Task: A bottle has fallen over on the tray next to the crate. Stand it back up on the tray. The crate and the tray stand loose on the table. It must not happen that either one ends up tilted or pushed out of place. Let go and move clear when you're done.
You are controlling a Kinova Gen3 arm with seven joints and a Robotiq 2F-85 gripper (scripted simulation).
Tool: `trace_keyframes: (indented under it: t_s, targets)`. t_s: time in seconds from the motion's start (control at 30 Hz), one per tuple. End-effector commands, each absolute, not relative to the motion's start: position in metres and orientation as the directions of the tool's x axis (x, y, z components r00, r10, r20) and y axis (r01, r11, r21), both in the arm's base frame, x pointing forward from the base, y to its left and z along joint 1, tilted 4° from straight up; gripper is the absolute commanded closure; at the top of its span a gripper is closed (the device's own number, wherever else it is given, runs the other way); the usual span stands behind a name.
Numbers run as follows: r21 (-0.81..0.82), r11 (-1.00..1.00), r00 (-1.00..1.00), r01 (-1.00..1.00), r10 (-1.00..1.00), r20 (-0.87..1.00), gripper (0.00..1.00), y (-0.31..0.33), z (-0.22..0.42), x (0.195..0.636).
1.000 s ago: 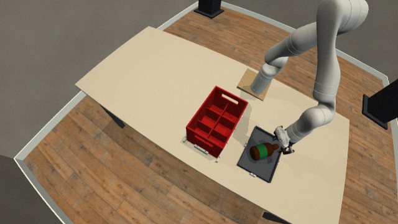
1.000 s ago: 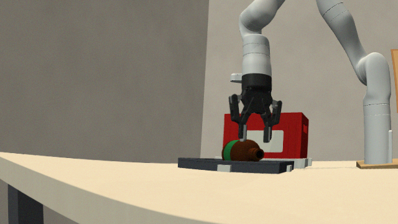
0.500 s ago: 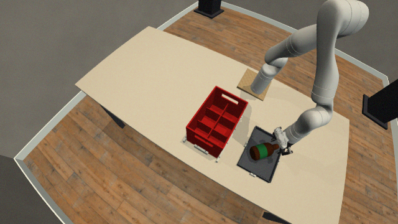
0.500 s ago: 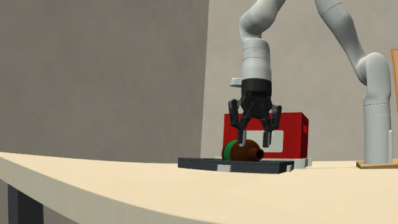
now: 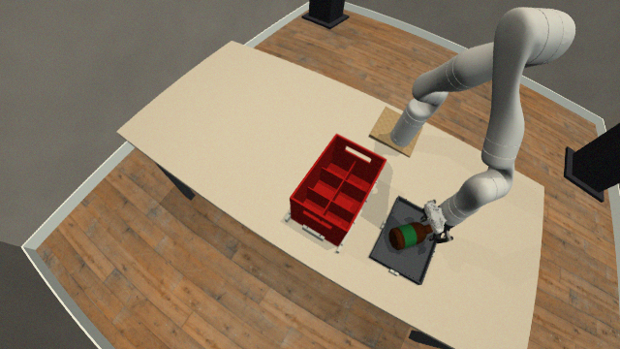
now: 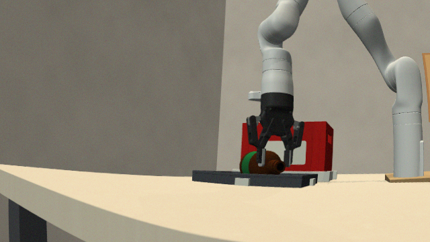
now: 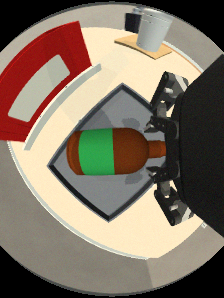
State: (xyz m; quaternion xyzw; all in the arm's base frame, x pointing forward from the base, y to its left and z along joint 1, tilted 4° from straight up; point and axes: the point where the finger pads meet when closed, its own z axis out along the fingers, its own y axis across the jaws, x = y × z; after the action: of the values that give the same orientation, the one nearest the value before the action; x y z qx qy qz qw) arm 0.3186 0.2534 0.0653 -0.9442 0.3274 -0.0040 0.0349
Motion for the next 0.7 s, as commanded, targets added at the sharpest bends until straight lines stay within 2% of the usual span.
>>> trace_keyframes:
  t_s: [0.0,0.67]
  targets:
    - [-0.066,-0.784,0.786,-0.617,-0.617,-0.016,0.36,0.2537,0.0623,0.3178]
    - [-0.066,-0.784,0.786,-0.617,-0.617,-0.016,0.36,0.2541,0.0543,0.3180]
